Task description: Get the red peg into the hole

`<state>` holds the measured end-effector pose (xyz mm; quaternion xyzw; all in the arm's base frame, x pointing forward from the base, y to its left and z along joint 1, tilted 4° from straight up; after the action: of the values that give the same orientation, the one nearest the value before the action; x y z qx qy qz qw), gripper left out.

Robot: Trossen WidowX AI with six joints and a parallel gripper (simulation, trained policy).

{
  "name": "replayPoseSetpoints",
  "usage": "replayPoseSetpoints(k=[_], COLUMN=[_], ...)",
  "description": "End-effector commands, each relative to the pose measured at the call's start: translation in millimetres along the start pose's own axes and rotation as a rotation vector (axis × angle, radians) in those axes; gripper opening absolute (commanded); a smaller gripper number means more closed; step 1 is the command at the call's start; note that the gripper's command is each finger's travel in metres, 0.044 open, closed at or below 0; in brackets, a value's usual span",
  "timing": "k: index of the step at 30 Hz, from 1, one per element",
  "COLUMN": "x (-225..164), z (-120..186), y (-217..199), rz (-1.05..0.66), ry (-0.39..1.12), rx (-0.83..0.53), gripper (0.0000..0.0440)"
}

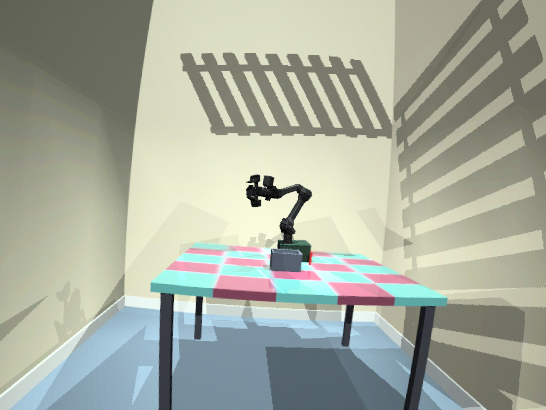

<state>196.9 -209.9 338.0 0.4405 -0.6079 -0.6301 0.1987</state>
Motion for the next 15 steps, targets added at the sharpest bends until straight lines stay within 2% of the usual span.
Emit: replayPoseSetpoints(k=[1, 4, 9, 15], x=[-2, -10, -35, -69], z=[-1, -6, -12, -12], y=[1, 1, -14, -52], rz=[0.000, -0.006, -0.001, 0.014], ry=[0.005, 0.023, 0.065, 0.115], rx=[-0.004, -0.028, -0.122, -0.315], gripper=[0.0413, 0.0440, 0.0440, 0.0440])
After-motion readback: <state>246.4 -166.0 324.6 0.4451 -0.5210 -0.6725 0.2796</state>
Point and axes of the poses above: the point midway between the two fingers, 35 mm back from their tips, its own z axis back along the fingers, its own y axis across the jaws, x = y × z, the point moved 4 cm from there along z, back along the fingers, and after that the axes turned 8 degrees about -z, right-handed, at the moved point
